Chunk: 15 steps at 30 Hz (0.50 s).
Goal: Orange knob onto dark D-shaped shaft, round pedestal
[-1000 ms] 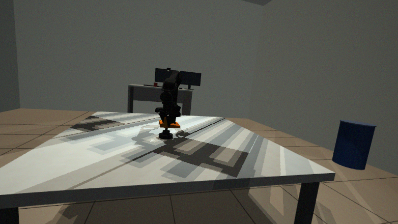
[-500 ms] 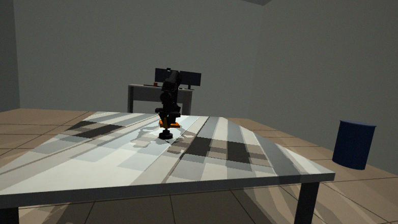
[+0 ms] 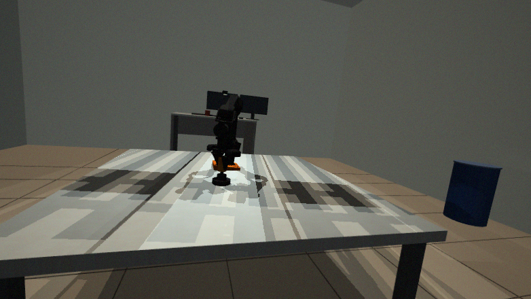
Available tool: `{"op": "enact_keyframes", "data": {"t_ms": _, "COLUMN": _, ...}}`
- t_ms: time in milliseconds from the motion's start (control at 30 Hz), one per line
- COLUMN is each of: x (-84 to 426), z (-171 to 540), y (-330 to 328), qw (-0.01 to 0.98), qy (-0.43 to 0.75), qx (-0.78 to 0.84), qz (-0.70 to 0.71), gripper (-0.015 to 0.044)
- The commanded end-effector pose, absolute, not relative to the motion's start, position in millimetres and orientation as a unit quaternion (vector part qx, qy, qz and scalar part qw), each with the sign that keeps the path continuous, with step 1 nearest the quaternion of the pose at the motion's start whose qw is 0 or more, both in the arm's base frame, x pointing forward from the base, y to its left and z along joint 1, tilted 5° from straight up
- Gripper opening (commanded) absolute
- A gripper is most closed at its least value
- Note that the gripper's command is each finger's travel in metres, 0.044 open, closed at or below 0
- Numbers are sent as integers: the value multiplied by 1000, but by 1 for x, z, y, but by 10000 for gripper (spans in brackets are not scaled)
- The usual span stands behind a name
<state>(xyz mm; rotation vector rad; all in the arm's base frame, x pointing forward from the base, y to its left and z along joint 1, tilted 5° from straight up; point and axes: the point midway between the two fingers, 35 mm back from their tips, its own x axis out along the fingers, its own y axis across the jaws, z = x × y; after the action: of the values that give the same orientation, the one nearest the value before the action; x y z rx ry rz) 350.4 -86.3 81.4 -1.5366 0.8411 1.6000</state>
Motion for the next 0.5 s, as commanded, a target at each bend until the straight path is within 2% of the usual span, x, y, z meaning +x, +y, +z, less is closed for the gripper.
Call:
{"op": "enact_keyframes", "data": {"t_ms": 0, "x": 351, "z": 81, "y": -87, "qw": 373, "qy": 329, "qx": -604, "qz": 623, "gripper": 0}}
{"op": "enact_keyframes", "data": {"t_ms": 467, "x": 351, "z": 80, "y": -87, "qw": 361, "qy": 316, "qx": -611, "qz": 629, "gripper": 0}}
